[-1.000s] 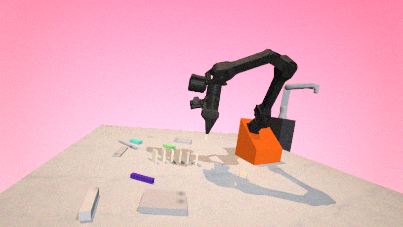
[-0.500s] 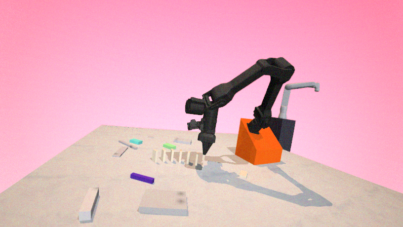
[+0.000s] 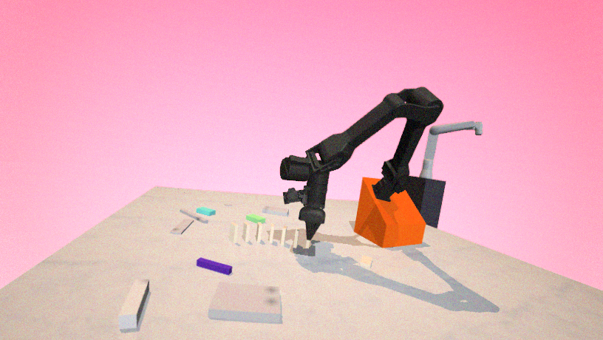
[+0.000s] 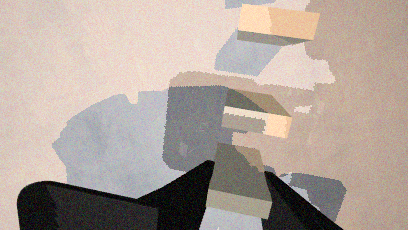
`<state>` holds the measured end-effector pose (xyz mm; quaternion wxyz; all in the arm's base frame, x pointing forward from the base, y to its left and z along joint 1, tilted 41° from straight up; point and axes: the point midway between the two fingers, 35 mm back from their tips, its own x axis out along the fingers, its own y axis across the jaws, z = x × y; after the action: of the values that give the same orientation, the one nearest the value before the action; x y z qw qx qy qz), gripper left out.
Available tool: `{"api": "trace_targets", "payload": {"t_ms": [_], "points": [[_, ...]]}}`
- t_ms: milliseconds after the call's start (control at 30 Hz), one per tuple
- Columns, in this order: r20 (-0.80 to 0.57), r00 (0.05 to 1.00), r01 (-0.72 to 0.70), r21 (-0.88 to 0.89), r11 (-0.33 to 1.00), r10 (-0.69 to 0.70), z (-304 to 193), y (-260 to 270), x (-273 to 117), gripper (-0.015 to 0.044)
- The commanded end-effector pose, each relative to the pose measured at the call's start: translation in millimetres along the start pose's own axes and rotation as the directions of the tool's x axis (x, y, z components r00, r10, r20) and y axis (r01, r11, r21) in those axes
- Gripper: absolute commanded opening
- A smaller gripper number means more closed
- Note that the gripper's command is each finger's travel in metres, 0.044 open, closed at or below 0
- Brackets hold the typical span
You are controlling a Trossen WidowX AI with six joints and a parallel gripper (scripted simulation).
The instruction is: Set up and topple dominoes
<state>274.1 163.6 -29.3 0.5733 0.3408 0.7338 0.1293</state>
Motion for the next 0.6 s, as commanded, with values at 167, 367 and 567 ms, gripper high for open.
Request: {"api": "trace_targets", "payload": {"t_ms": [167, 367, 567], "points": [[-0.005, 1.000, -0.002, 0.006, 1.000, 0.002, -1.5, -0.9, 1.2, 0.0265], [-0.005, 1.000, -0.002, 0.006, 1.000, 0.002, -1.5, -0.9, 1.2, 0.0422], [0.000, 1.000, 0.003, 0.005, 1.000, -0.003, 3.9, -0.2, -20.7, 0.0440]]}}
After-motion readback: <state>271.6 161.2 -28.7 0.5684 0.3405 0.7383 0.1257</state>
